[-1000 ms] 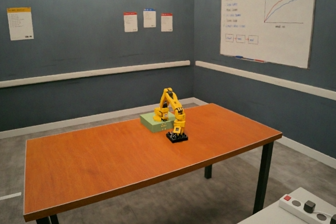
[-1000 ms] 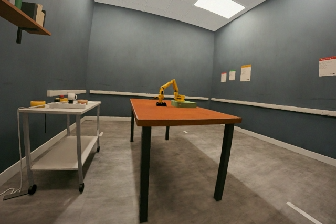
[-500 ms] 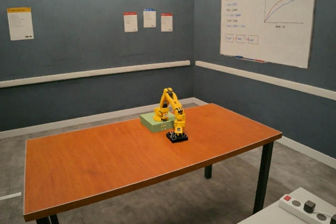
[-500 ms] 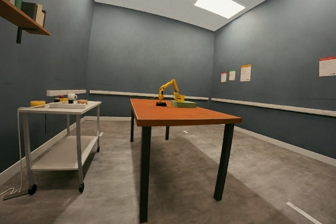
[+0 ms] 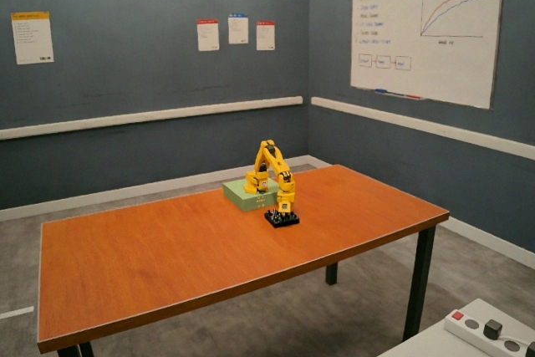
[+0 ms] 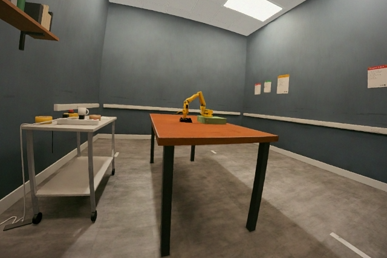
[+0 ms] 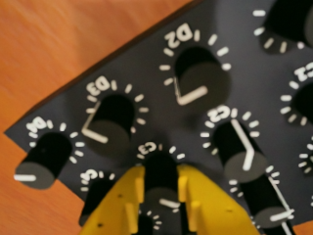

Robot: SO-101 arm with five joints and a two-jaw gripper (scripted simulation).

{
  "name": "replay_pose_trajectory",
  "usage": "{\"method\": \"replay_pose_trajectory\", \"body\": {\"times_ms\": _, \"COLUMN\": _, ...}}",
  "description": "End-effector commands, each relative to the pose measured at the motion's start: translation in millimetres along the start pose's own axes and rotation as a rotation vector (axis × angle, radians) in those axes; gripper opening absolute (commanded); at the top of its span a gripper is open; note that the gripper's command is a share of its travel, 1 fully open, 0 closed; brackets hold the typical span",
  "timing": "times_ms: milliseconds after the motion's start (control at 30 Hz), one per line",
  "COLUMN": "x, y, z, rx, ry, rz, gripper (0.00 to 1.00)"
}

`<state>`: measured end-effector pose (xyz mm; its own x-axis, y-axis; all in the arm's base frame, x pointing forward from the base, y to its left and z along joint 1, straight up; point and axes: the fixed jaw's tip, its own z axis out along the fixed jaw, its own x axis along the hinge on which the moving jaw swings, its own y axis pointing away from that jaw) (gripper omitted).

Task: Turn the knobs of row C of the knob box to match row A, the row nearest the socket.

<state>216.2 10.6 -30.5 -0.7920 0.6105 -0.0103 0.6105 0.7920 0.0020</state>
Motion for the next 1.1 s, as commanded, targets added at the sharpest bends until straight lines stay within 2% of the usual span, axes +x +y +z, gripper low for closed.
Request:
{"method": "replay_pose_trajectory", "body": {"times_ms": 0, "x": 2.9, "y": -0.5, "z": 1.2, "rx": 0.002, "ry": 0.01, "rz": -0.015, "gripper": 0.01}}
{"method": "replay_pose_trajectory", "body": {"times_ms": 1067, "x": 2.9, "y": 1.0, "z": 1.2, "rx": 0.002, "ry": 0.01, "rz": -0.015, "gripper": 0.08}}
